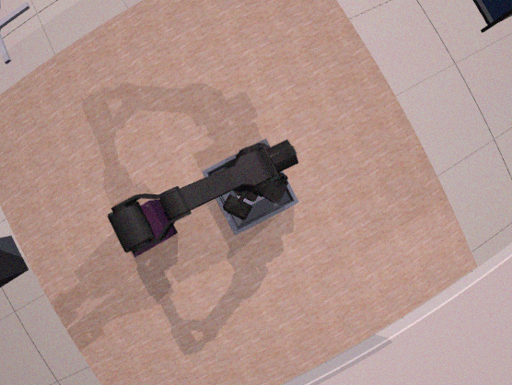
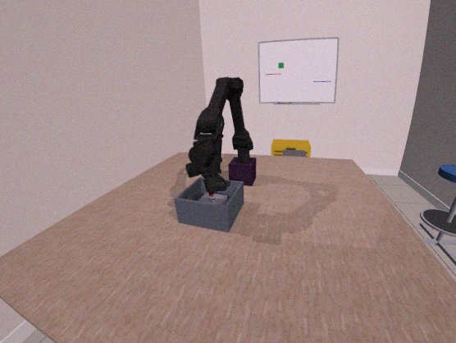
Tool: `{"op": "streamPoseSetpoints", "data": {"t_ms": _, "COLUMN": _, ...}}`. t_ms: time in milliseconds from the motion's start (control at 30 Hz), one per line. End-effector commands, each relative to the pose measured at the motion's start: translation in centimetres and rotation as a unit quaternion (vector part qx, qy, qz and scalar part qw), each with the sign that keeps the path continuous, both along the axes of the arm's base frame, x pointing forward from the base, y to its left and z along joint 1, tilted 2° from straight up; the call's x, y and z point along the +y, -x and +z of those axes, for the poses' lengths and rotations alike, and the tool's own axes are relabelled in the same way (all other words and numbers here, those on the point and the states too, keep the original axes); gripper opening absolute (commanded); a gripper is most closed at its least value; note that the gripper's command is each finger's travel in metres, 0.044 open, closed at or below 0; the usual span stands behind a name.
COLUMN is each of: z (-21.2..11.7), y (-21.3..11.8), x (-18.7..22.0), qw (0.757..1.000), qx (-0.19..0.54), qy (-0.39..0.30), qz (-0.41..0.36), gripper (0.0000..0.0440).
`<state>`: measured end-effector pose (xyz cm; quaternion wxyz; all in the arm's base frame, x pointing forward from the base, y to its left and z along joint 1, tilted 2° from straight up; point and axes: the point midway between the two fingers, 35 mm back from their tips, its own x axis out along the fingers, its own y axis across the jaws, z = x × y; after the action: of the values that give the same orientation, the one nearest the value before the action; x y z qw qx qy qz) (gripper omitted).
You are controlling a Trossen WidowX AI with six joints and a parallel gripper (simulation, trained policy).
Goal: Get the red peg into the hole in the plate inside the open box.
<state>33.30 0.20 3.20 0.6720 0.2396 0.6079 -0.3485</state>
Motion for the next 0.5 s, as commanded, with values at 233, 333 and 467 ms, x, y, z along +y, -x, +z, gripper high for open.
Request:
{"op": "streamPoseSetpoints", "data": {"t_ms": 233, "z": -1.8, "y": -0.9, "x": -0.9, "qw": 0.999, "qx": 0.015, "qy": -0.025, "qz": 0.029, "gripper": 0.017}}
{"op": "streamPoseSetpoints", "data": {"t_ms": 333, "z": -1.5, "y": -1.5, "x": -1.0, "qw": 0.999, "qx": 0.017, "qy": -0.033, "qz": 0.026, "gripper": 0.0238}}
{"op": "streamPoseSetpoints", "data": {"t_ms": 467, "z": -1.0, "y": -2.7, "x": -1.1, "qw": 0.999, "qx": 0.015, "qy": -0.047, "qz": 0.022, "gripper": 0.0328}}
